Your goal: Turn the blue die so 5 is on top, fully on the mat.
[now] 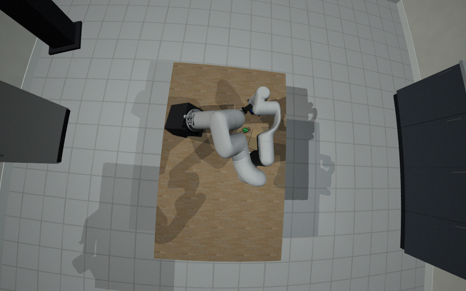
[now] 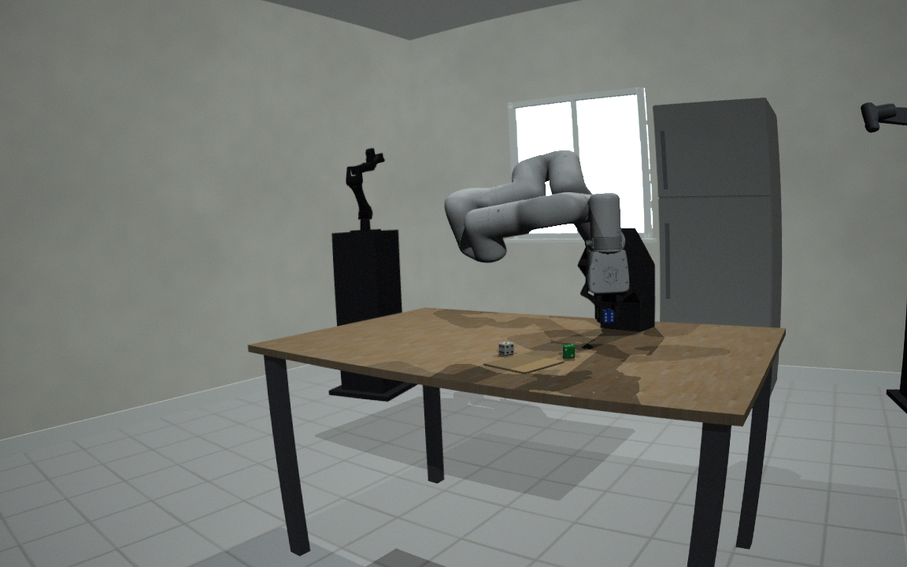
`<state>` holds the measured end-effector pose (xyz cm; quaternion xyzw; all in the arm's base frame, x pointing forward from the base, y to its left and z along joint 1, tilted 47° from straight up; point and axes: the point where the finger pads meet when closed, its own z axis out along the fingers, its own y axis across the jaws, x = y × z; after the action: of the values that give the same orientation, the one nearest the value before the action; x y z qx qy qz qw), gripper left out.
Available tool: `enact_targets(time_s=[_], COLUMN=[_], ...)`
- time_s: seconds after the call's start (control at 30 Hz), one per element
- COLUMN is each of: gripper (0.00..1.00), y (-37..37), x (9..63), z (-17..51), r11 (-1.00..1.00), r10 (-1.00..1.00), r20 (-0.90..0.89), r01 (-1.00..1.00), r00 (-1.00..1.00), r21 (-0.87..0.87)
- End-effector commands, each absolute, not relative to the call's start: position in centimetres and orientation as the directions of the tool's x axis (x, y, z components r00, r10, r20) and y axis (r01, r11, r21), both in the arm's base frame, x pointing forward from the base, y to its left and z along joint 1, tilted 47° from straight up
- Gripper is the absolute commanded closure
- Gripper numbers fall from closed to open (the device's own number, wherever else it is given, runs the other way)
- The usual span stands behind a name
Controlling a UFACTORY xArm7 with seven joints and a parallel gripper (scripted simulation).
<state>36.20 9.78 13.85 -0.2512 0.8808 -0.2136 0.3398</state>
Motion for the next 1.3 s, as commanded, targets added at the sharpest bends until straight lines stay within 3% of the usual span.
enact_targets(time_s=[0.0,0.53,0.83,1.27], gripper=[0.73,0.73,0.73,0.73], y=[9.8,7.7,5.4,2.7], x=[36.2,36.9,37.7,38.3], z=[13.9,14.5,15.3,16.5], r11=[0.779,0.567,0.272,-0.084], r10=[-0.593,-0.798,-0.941,-0.977], r20=[-0.489,-0.288,-0.049,0.202], r01=[-0.302,-0.498,-0.662,-0.745], r00=[-0.64,-0.53,-0.335,-0.069], r21=[-0.55,-0.656,-0.699,-0.661])
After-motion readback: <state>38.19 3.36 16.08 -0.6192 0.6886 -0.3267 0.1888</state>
